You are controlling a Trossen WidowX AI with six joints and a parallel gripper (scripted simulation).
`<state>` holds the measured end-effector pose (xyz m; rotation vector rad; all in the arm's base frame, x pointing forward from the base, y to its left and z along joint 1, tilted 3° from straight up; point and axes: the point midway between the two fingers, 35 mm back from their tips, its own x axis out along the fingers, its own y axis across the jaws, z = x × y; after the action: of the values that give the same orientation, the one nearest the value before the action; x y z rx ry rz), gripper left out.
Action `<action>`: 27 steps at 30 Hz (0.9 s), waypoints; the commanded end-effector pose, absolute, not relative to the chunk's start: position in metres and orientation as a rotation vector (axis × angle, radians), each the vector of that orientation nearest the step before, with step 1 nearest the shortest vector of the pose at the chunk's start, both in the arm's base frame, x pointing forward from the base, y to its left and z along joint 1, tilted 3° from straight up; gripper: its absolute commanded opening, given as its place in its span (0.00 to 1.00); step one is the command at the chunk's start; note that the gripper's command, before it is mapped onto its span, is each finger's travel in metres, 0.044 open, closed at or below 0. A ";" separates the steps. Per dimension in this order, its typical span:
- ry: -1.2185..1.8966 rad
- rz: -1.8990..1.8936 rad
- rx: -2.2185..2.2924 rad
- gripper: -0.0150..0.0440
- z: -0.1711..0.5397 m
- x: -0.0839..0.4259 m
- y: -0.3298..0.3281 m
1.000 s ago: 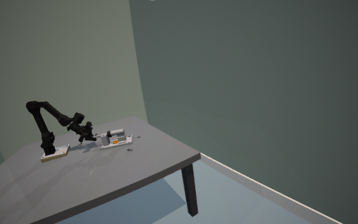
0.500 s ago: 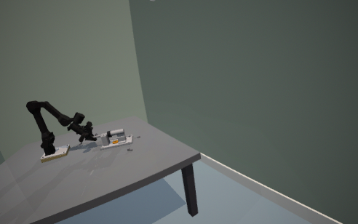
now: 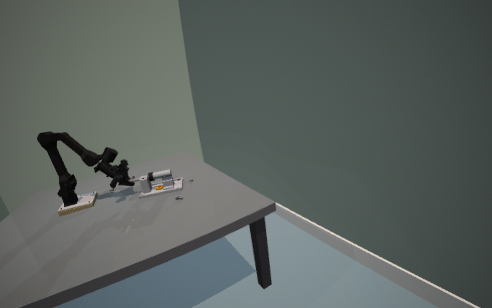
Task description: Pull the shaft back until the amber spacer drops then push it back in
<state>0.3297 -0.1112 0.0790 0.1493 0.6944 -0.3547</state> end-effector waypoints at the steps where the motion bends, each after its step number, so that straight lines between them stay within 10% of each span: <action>1: 0.691 -0.357 0.146 0.25 0.080 0.331 -0.112; 27: 0.690 -0.357 0.146 0.25 0.081 0.339 -0.115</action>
<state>0.3373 -0.1142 0.0797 0.1491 0.6939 -0.3541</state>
